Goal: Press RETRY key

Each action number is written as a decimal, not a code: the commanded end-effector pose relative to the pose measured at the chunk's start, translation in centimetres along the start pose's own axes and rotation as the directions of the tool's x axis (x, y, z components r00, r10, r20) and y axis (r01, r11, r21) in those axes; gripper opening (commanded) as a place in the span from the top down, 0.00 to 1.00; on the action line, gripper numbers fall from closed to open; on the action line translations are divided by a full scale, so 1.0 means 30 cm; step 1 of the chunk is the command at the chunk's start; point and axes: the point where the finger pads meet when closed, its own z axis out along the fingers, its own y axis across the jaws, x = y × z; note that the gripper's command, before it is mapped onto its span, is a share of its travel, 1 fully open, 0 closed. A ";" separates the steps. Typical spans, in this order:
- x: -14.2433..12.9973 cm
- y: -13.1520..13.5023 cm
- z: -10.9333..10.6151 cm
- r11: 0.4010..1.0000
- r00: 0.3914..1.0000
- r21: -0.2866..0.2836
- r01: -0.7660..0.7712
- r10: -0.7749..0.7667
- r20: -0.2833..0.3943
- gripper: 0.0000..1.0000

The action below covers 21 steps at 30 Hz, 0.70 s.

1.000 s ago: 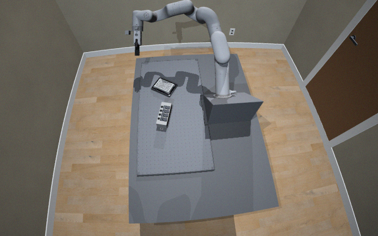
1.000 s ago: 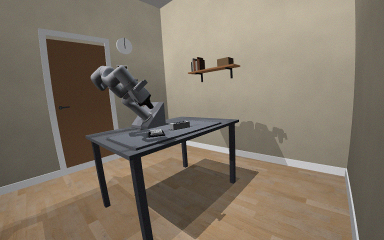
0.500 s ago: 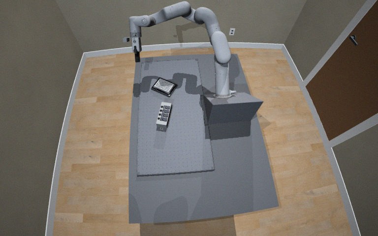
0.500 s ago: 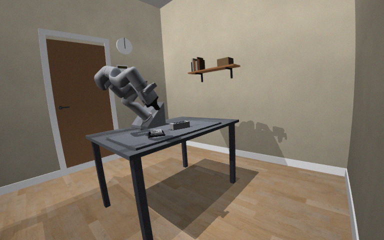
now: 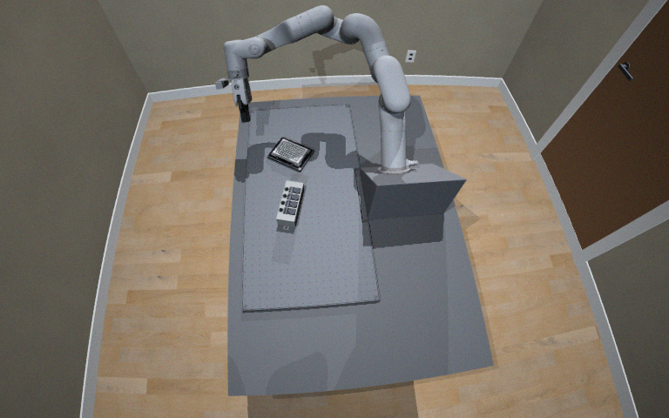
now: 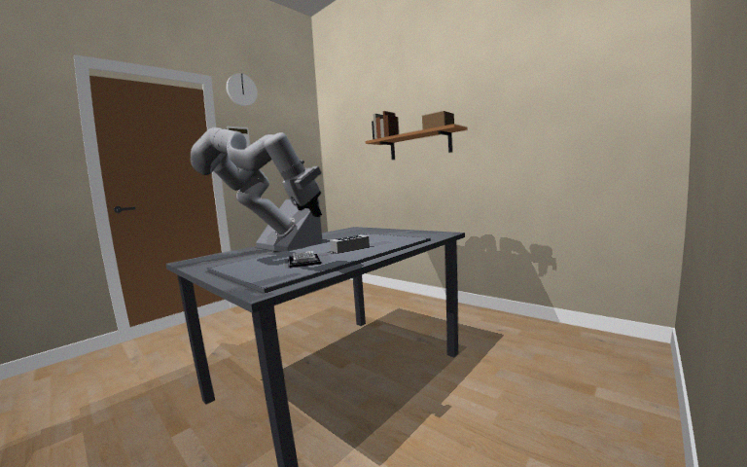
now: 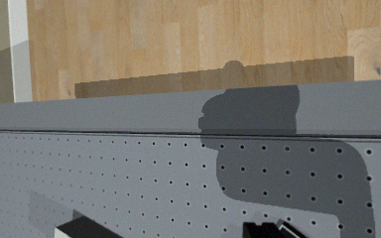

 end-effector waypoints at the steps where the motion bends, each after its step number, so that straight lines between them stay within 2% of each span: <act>1: -0.009 -0.041 0.033 0.999 0.999 -0.039 -0.028 0.029 0.023 1.00; 5: -0.020 -0.074 0.067 0.999 0.999 -0.039 -0.028 0.029 0.023 1.00; 6: -0.025 -0.085 0.078 0.997 0.998 -0.065 -0.043 0.045 0.036 1.00; 13: -0.043 -0.128 0.122 0.996 0.998 -0.076 -0.049 0.052 0.042 1.00; 15: -0.054 -0.151 0.145 0.991 0.996 -0.115 -0.068 0.075 0.056 1.00; 19: -0.069 -0.181 0.176 0.991 0.996 -0.115 -0.068 0.075 0.057 1.00; 21: -0.081 -0.203 0.199 0.984 0.993 -0.155 -0.085 0.096 0.065 1.00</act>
